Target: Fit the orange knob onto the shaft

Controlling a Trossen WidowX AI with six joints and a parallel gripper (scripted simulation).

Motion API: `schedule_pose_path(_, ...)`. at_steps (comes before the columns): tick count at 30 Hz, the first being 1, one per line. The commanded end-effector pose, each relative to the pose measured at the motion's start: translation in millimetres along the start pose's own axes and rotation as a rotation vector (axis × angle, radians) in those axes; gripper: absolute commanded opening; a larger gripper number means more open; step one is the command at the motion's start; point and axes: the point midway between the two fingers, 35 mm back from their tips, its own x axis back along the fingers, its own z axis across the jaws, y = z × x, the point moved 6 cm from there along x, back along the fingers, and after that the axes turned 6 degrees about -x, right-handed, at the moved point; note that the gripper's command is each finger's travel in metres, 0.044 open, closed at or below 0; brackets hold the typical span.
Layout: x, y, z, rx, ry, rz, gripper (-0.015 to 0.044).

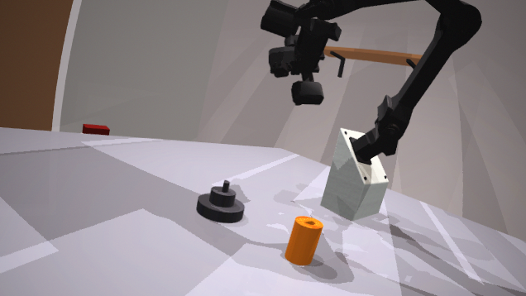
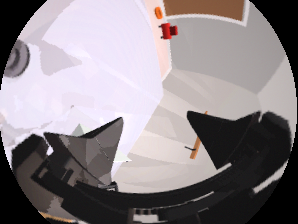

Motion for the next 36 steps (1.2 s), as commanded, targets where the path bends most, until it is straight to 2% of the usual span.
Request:
schedule_pose_path(1, 28, 18, 37, 0.029, 0.148, -0.131, 0.044)
schedule_pose_path(10, 100, 29, 136, 0.18, 0.553, -0.321, 0.044)
schedule_pose_path(18, 160, -1, 218, 0.369, 0.913, -0.322, 0.044)
schedule_pose_path(24, 162, -2, 221, 0.373, 0.921, -0.32, 0.044)
schedule_pose_path(28, 144, 1, 247, 0.373, 0.922, -0.32, 0.044)
schedule_pose_path(36, 135, 3, 262, 0.374, 0.923, -0.32, 0.044)
